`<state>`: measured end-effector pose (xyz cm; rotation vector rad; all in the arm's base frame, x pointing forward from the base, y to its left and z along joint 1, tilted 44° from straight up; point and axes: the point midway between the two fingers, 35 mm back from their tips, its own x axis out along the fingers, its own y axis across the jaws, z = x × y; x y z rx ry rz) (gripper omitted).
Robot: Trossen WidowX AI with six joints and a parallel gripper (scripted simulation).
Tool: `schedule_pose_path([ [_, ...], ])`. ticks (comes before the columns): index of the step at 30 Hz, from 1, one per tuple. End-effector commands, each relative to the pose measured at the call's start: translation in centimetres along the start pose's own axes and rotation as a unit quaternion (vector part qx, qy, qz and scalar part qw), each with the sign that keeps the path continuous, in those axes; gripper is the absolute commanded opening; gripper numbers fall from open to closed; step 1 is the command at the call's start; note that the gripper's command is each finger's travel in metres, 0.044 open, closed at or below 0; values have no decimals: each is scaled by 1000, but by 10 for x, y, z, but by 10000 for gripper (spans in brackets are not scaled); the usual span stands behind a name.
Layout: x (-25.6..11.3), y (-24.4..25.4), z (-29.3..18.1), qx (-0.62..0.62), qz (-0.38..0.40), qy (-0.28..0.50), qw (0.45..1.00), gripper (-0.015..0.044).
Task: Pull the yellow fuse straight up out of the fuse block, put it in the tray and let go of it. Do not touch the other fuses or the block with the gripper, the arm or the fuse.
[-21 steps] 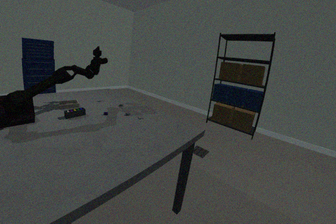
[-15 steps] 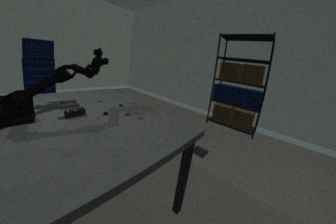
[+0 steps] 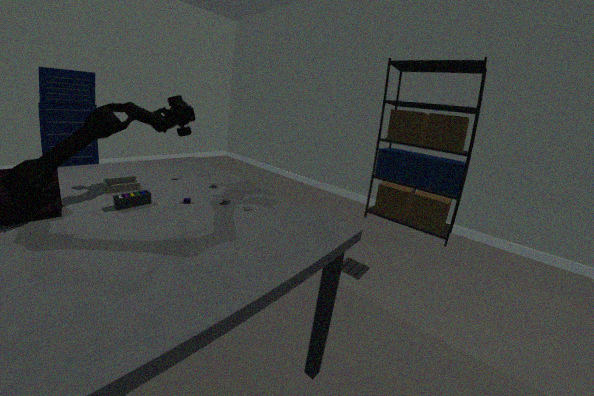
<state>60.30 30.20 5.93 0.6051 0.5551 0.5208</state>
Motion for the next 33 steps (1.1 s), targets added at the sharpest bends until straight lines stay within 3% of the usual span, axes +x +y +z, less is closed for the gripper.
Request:
schedule_pose_path([
  [1,-36,-48,-15,-124,-142,69,980,74],
  [7,-102,-91,-37,-278,-264,204,901,74],
  [15,-196,-122,-62,-428,-322,400,743,74],
  [22,-298,-133,-75,-528,-287,594,534,74],
  [28,-390,-127,-73,-565,-184,740,316,74],
  [33,-406,-126,-67,-566,-166,755,287,74],
])
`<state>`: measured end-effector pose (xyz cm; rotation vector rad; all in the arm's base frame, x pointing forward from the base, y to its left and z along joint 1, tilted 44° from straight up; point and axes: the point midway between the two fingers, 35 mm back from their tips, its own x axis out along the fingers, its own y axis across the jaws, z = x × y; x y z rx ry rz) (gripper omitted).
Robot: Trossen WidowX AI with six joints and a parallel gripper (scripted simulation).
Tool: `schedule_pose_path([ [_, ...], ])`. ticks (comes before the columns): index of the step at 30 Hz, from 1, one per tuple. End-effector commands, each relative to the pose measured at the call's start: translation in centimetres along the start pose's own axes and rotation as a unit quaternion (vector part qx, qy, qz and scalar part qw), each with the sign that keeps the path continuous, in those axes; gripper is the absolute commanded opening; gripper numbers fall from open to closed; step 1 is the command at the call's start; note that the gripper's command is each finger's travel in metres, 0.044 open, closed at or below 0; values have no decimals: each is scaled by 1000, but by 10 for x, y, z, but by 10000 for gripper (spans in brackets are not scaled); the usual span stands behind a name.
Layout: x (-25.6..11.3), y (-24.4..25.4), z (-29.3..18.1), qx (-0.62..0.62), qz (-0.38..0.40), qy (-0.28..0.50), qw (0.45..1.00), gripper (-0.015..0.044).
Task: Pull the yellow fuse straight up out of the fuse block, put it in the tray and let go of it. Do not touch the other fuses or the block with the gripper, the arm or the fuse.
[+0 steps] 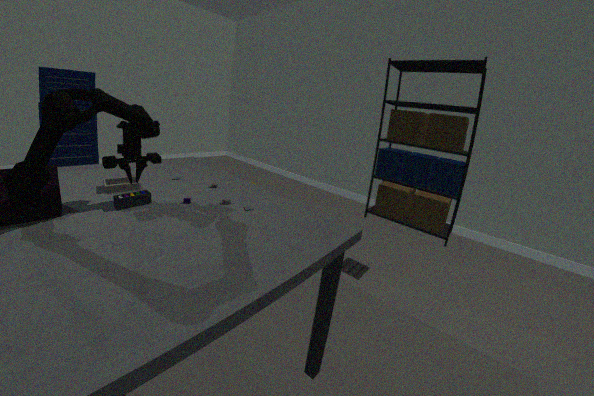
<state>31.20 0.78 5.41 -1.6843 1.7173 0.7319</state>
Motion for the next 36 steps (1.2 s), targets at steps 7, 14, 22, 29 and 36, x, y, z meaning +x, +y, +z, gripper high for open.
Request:
schedule_pose_path([
  [7,0,11,-17,-47,12,25,998,74],
  [14,4,11,-17,-47,12,25,998,74],
  [22,12,11,-18,-47,12,25,998,74],
  [29,19,11,-18,-47,12,25,998,74],
  [36,26,11,-19,-47,12,25,998,74],
])
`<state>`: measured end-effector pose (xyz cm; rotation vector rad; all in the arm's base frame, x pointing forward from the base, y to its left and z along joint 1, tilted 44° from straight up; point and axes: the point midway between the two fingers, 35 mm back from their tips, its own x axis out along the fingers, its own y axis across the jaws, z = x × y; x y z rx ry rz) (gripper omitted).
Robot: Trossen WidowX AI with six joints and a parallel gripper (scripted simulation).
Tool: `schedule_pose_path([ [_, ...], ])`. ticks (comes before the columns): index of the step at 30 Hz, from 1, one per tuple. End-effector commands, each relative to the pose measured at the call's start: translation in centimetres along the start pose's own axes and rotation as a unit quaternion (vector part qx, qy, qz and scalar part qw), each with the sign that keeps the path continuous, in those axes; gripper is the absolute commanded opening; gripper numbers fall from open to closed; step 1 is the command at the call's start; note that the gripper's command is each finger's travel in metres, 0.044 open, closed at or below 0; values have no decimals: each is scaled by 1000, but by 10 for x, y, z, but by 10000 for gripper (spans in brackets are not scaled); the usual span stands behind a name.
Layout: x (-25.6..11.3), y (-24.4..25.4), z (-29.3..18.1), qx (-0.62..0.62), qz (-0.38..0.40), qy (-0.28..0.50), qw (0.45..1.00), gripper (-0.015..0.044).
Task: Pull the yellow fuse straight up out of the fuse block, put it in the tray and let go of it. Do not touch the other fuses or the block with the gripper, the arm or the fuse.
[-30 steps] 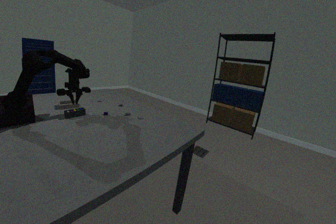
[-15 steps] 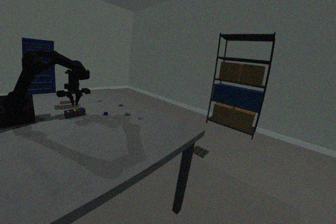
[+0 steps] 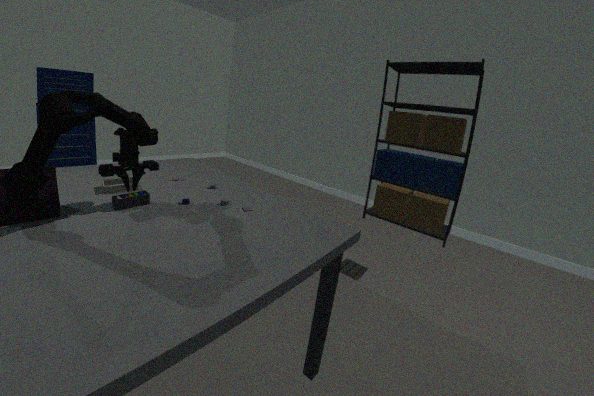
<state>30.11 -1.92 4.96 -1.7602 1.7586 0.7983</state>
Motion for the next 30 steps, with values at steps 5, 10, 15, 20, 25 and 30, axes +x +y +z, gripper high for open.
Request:
schedule_pose_path([
  [5,9,1,-1,-1,2,2,1000,74],
  [10,10,1,-1,-1,2,2,1000,74],
  [15,10,1,-1,-1,2,2,1000,74],
  [20,11,1,-1,-1,2,2,1000,74],
  [25,15,1,-1,-1,2,3,1000,74],
  [30,19,1,-1,-1,2,3,1000,74],
])
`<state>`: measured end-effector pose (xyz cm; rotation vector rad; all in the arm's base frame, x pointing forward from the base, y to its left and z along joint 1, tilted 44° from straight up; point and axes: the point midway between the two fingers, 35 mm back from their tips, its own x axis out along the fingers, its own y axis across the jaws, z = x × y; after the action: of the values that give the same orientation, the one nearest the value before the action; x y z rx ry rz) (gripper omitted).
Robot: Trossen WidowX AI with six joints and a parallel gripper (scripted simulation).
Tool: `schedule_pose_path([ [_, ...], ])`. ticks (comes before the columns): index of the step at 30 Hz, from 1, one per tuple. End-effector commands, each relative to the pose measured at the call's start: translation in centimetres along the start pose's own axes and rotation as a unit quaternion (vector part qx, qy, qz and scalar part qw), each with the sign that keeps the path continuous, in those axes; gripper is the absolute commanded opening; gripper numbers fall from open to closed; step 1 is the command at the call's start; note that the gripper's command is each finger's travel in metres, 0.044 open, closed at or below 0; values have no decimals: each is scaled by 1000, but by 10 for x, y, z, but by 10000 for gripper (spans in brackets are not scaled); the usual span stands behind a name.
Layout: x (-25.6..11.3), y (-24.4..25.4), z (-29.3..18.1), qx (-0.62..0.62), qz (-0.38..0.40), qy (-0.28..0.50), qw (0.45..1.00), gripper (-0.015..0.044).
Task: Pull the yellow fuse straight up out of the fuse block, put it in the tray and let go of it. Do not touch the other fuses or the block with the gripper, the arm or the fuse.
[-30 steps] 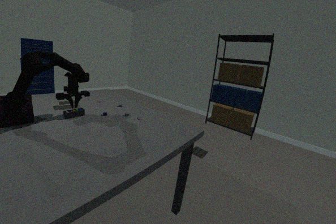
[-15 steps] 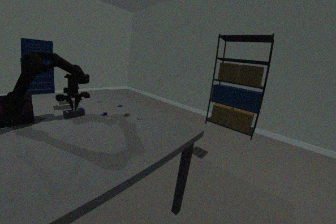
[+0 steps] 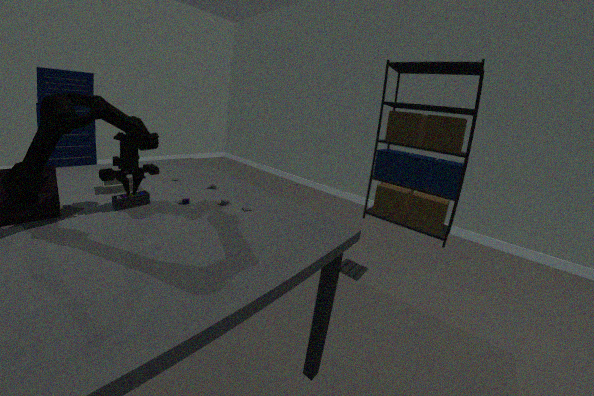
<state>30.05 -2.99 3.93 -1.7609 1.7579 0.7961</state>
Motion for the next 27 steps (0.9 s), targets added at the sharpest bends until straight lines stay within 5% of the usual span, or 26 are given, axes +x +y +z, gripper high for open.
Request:
schedule_pose_path([
  [1,5,1,-1,-2,2,2,1000,74],
  [27,2,1,0,0,2,0,1000,0],
])
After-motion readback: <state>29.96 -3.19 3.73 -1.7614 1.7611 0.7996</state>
